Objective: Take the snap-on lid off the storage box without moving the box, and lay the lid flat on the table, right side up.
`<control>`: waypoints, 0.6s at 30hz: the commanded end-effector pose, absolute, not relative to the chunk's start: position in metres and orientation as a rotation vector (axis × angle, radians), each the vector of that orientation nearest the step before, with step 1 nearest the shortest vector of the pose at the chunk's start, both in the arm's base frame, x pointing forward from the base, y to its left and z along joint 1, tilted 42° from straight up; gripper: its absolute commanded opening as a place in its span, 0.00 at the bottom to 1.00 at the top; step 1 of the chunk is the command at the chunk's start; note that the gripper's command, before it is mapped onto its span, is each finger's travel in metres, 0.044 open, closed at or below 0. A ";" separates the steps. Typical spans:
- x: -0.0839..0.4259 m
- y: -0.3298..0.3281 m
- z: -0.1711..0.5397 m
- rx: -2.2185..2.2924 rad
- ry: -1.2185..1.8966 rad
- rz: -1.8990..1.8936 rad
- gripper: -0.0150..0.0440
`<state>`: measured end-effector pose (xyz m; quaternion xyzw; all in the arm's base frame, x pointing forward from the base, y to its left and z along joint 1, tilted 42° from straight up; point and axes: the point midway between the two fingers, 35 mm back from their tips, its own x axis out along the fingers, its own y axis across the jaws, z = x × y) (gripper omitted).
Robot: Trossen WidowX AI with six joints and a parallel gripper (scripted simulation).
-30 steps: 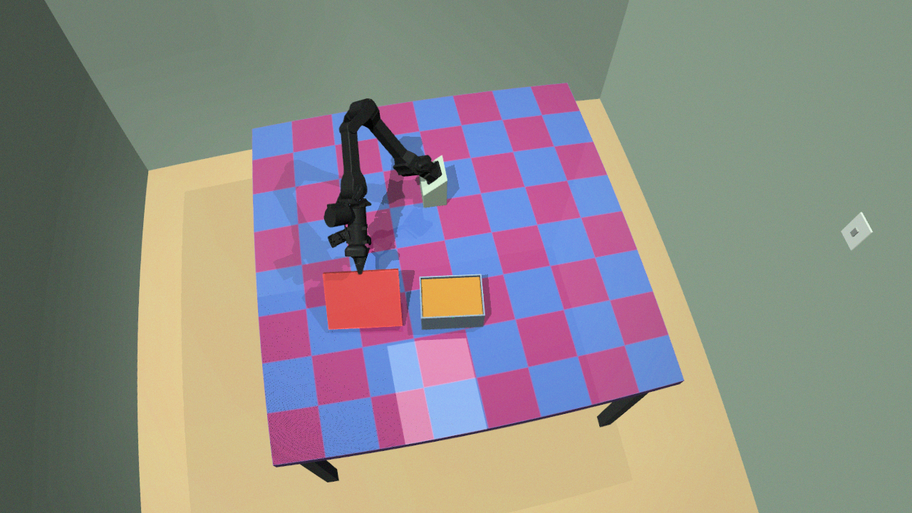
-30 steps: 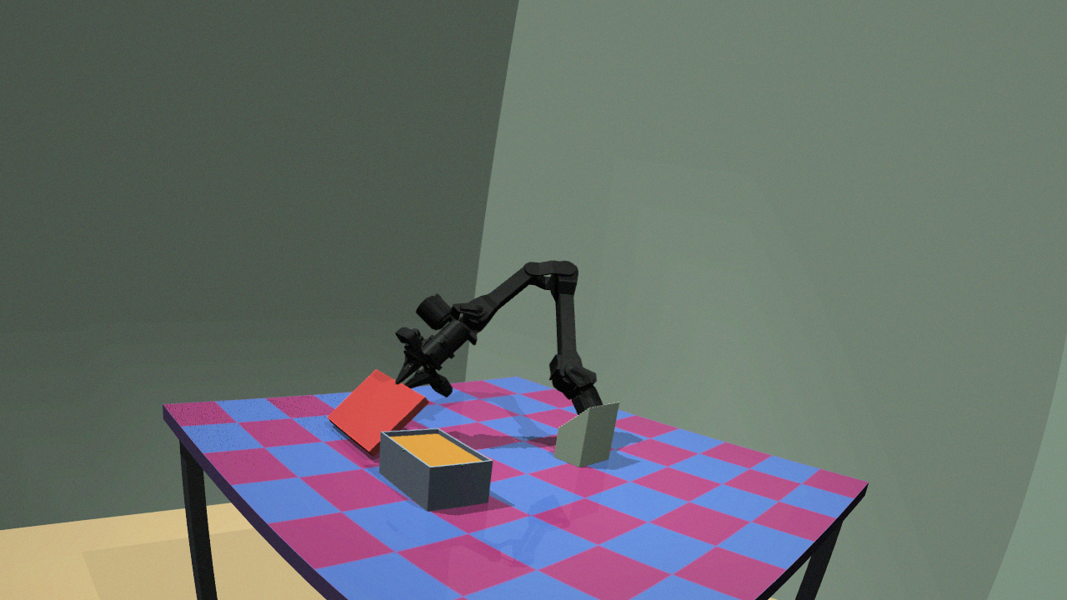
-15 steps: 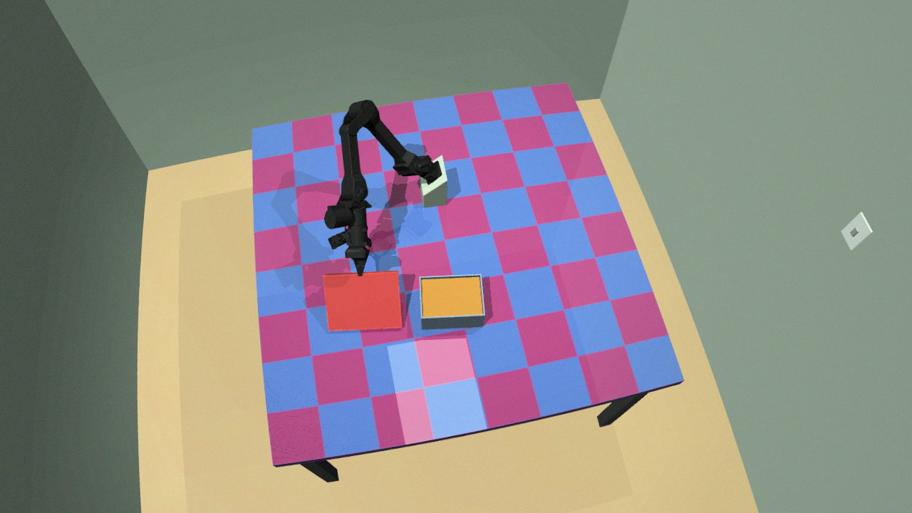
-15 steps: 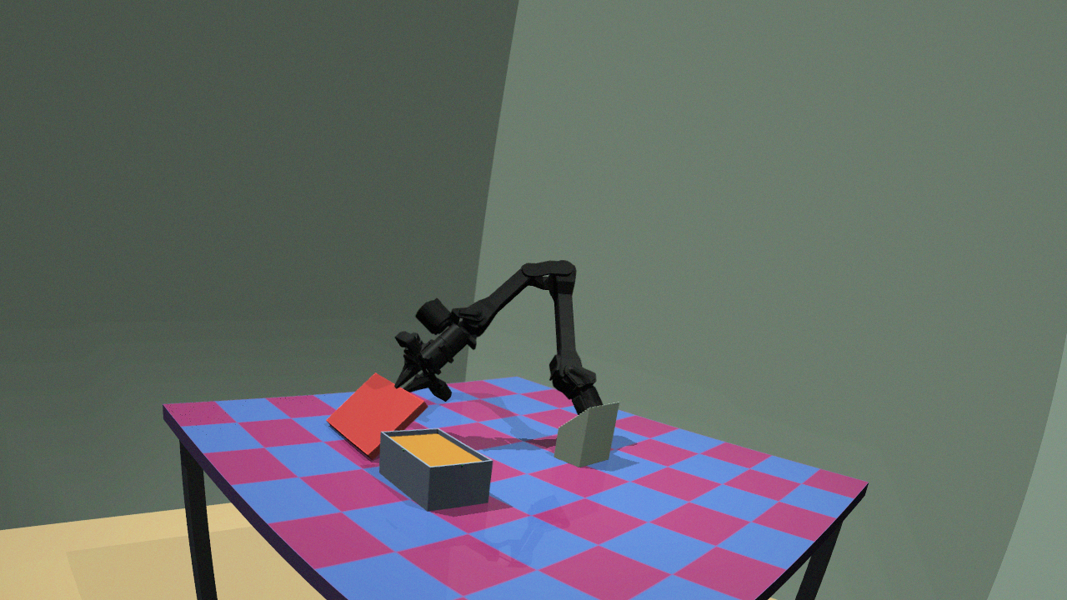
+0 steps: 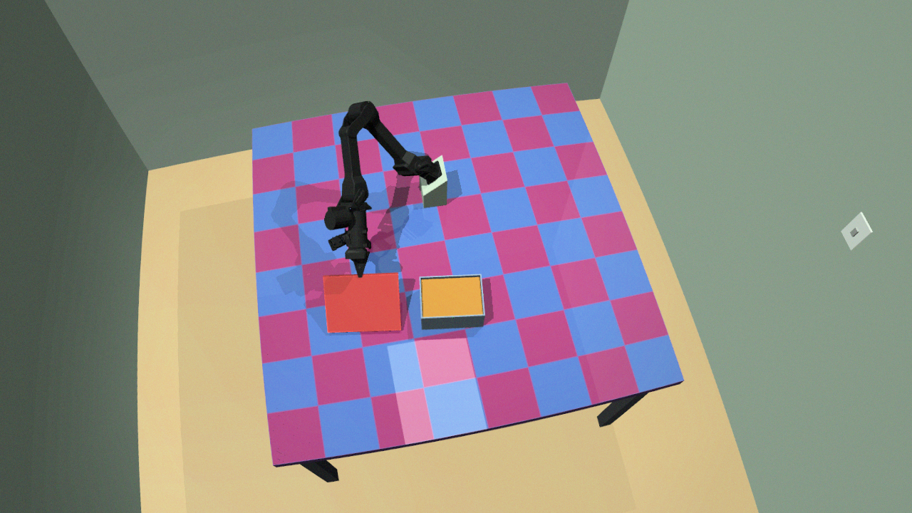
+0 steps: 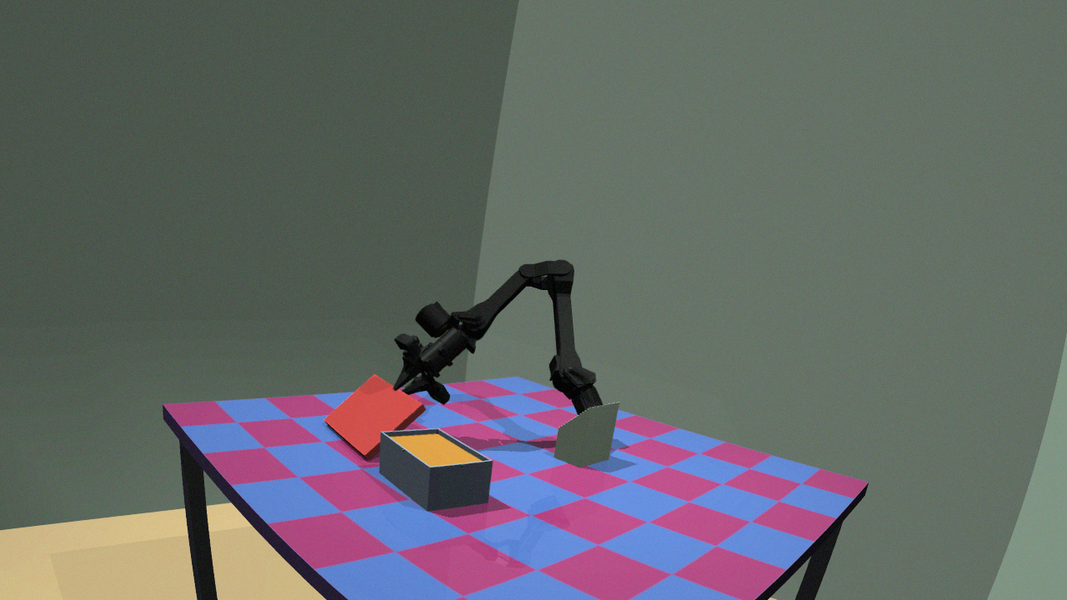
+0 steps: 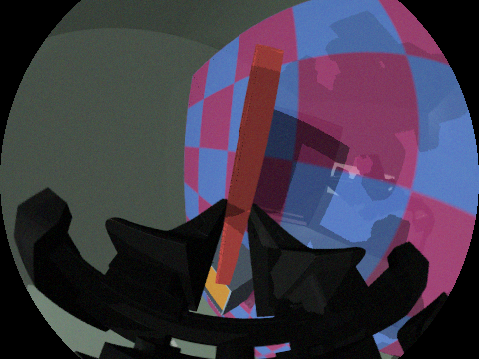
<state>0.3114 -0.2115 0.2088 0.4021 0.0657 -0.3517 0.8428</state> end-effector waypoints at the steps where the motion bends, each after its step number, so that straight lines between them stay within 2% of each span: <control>1: 0.310 -0.216 0.202 0.849 0.147 -0.754 0.25; 18: 0.309 -0.225 0.192 0.848 0.147 -0.754 0.25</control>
